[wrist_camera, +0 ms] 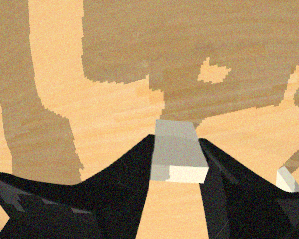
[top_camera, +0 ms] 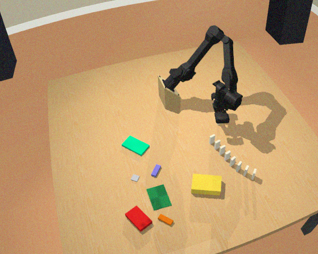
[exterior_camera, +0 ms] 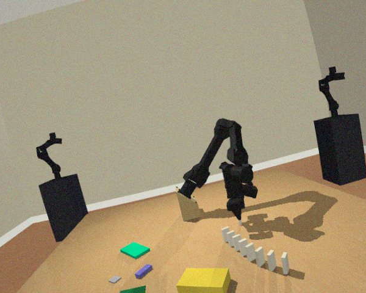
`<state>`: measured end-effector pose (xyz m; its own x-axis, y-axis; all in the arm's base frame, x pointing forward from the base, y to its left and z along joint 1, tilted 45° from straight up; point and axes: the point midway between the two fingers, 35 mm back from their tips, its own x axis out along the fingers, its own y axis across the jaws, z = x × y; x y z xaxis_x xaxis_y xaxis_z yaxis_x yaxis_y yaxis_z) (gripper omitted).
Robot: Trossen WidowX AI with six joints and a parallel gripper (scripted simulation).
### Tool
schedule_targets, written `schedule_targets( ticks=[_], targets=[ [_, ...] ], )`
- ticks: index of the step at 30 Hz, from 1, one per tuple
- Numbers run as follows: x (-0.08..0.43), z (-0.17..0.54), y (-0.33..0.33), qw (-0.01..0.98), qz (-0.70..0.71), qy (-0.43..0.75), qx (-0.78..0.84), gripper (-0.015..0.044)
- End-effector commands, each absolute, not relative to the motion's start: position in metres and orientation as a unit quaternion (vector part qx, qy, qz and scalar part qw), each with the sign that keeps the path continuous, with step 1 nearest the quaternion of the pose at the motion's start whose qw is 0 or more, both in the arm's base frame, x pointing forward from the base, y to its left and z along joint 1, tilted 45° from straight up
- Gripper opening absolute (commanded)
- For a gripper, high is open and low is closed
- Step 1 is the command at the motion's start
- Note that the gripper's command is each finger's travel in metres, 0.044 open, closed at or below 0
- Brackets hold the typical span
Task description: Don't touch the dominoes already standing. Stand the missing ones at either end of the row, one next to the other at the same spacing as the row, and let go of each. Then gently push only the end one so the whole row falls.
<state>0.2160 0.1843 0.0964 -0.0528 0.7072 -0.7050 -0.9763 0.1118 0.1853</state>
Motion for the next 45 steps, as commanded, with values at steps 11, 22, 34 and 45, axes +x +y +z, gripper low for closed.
schedule_targets(
  ticks=[11, 22, 34, 45],
  targets=[
    [0.226, 0.184, 0.094, 0.659, 0.636, 0.351, -0.198, 0.0107],
    [0.238, 0.184, 0.079, 0.675, 0.601, 0.406, -0.137, 0.0107],
    [0.297, 0.132, 0.031, 0.671, 0.373, 0.621, 0.159, 0.0107],
    [0.301, 0.105, 0.054, 0.672, 0.370, 0.622, 0.156, 0.0107]
  ],
)
